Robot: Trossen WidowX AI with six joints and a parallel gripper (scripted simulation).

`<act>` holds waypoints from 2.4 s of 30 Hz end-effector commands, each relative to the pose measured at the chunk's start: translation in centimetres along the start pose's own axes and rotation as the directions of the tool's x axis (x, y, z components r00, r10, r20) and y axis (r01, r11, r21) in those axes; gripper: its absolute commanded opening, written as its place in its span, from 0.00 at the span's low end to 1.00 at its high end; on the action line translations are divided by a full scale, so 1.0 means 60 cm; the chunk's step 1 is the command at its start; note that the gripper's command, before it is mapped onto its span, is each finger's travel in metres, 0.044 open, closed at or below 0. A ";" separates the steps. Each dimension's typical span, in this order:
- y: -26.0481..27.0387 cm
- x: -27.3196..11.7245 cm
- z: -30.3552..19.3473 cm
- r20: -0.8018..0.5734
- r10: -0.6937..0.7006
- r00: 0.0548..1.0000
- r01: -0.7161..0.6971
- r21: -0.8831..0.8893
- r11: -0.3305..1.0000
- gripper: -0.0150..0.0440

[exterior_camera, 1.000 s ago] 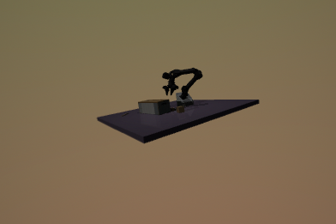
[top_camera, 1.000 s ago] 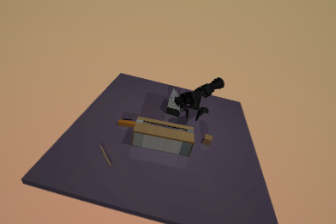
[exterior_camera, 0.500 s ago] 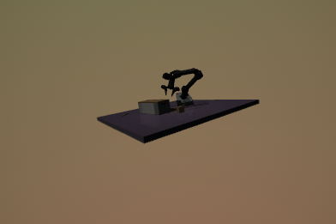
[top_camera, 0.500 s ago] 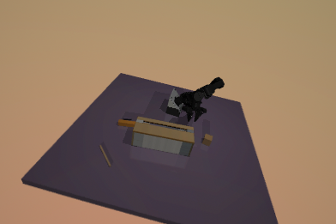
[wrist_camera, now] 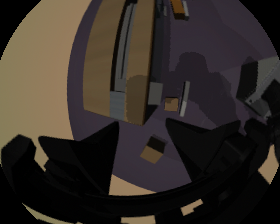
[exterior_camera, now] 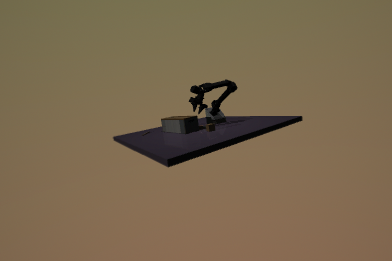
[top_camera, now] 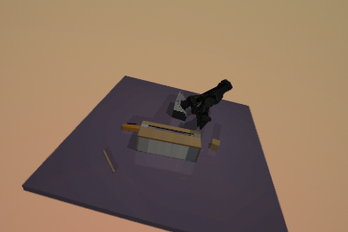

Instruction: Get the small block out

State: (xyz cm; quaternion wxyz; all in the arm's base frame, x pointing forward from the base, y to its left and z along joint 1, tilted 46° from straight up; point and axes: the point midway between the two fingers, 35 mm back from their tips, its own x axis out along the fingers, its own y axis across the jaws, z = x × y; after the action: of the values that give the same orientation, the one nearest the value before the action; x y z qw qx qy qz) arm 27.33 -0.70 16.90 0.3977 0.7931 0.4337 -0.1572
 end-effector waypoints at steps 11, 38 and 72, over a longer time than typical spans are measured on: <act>0.041 0.036 -0.032 0.032 0.050 0.998 0.015 -0.954 0.300 0.74; -0.021 0.095 -0.044 -0.033 0.013 0.999 0.022 0.281 -0.960 0.74; -0.088 0.108 0.002 -0.041 -0.024 0.999 0.038 0.992 -0.119 0.74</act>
State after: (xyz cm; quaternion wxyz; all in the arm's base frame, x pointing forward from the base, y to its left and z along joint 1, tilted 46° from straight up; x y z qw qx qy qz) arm 27.09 4.37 10.69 -0.3584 0.8057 0.1742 -0.4382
